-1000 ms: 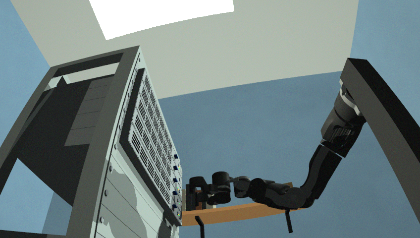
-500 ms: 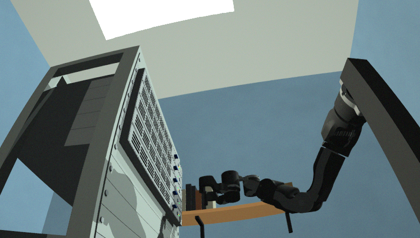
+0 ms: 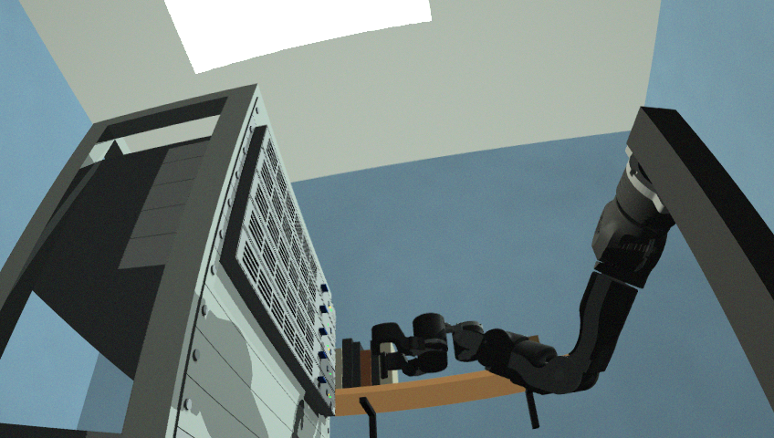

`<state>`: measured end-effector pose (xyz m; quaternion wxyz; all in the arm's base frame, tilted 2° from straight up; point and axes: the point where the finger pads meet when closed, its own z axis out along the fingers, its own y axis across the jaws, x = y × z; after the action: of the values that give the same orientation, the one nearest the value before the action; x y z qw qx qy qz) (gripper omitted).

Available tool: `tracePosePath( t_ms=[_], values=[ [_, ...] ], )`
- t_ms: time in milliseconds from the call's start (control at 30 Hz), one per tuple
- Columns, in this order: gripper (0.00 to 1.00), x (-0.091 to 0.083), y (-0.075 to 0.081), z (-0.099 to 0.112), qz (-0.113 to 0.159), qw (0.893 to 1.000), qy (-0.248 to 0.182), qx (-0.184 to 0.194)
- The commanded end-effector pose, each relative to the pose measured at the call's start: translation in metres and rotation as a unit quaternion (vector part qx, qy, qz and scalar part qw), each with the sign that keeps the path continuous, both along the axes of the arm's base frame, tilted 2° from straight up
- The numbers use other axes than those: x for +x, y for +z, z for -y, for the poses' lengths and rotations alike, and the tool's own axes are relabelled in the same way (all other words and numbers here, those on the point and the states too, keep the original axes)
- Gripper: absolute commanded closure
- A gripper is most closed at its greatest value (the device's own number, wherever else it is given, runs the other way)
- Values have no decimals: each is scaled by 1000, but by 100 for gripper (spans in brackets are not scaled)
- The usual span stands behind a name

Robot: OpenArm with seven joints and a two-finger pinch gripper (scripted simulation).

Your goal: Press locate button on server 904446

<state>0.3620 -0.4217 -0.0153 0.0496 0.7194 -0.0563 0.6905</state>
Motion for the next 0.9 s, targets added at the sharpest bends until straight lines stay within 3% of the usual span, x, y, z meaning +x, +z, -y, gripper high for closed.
tracePosePath(
  t_ms=[0, 867],
  values=[
    [40, -2, 1, -1, 0, 1000, 3, 0],
    [40, -43, 3, -7, 0, 1000, 3, 0]
  ],
)
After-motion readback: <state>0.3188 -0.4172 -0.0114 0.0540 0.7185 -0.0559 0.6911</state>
